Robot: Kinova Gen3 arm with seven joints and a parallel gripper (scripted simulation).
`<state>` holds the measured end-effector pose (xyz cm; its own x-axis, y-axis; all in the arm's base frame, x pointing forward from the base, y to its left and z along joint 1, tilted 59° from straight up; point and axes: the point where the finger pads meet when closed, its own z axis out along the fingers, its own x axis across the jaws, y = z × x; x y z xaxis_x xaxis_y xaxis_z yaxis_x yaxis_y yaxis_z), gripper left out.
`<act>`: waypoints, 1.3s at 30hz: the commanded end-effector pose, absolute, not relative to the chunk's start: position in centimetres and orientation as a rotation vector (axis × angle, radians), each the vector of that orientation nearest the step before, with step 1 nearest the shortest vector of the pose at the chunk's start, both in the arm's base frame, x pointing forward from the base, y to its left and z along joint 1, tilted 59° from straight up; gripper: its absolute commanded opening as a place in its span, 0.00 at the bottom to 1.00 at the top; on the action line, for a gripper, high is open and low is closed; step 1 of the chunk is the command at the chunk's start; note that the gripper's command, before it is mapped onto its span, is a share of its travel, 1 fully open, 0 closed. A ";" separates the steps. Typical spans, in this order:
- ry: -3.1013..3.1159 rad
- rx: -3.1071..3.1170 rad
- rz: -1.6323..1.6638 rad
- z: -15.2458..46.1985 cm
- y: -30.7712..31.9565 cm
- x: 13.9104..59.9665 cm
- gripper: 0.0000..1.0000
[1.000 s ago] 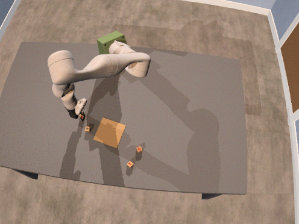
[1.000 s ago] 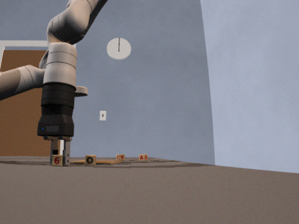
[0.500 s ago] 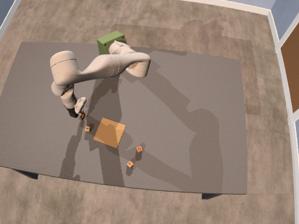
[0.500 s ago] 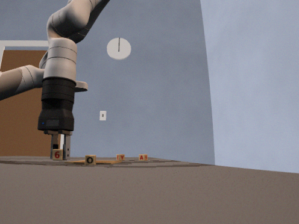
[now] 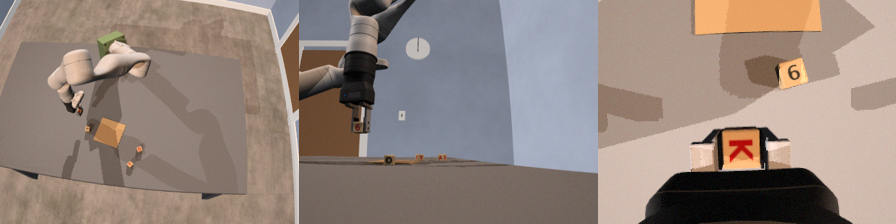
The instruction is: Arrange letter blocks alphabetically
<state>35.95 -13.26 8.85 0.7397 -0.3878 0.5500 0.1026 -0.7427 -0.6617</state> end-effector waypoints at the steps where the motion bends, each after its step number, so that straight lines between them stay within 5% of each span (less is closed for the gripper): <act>1: 0.222 -2.254 -0.916 9.6 -14.6 35.2 0.49; 22: 0.200 -2.248 -0.942 12.0 -13.9 35.0 0.49; 39: -0.056 -2.300 -1.056 24.9 0.0 33.6 0.49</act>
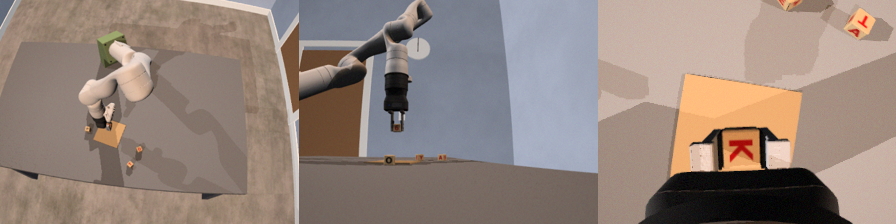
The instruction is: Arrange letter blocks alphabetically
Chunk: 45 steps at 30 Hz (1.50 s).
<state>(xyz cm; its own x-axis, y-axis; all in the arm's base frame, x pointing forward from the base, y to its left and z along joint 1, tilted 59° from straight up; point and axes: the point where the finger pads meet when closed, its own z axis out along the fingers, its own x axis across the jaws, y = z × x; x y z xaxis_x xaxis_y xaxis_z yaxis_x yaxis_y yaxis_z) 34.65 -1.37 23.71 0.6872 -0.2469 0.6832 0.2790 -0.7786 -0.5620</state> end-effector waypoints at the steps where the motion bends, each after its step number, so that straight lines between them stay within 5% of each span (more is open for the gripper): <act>1: -0.064 -2.304 -1.054 25.0 0.5 33.4 0.49; 45: -0.068 -2.321 -1.044 23.5 2.4 34.7 0.49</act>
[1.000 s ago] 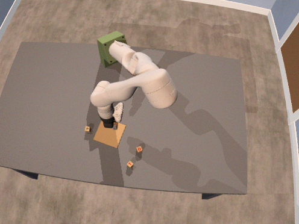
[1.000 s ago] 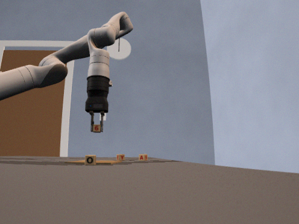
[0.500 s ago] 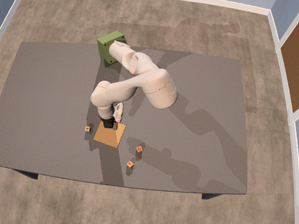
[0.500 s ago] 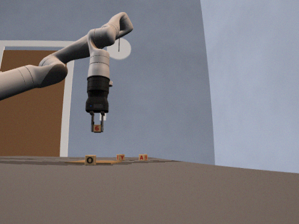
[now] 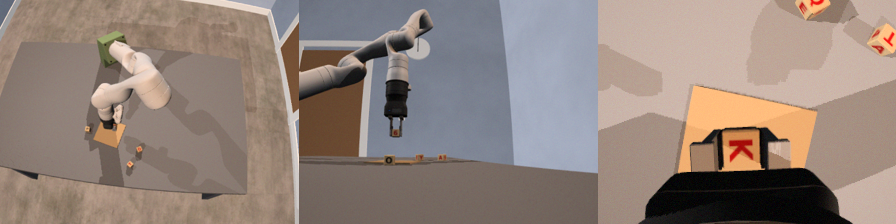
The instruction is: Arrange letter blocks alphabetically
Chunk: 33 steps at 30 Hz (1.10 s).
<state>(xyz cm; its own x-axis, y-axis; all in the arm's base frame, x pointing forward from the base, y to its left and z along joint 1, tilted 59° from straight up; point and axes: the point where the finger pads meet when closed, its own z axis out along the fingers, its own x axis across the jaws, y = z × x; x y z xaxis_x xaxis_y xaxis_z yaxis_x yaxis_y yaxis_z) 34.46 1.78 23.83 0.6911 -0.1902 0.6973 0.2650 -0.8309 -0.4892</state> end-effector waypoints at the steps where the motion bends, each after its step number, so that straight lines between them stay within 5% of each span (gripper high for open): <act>1: -0.068 -2.323 -1.043 23.4 2.5 34.8 0.49; 33: -0.074 -2.317 -1.049 20.8 5.6 38.5 0.49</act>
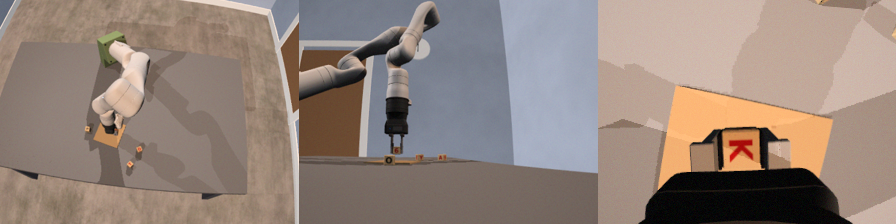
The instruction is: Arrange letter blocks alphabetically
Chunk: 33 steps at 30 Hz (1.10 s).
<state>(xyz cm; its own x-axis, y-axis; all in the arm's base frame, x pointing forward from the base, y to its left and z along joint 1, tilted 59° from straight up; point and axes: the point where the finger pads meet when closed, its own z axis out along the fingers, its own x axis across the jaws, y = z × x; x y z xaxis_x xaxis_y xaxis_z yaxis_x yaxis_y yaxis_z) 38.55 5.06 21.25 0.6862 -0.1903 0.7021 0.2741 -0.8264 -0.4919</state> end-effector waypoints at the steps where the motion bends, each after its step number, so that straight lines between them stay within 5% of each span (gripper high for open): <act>1: -0.074 -2.317 -1.049 20.8 5.6 38.6 0.49; 33: -0.072 -2.314 -1.042 20.1 6.4 39.4 0.49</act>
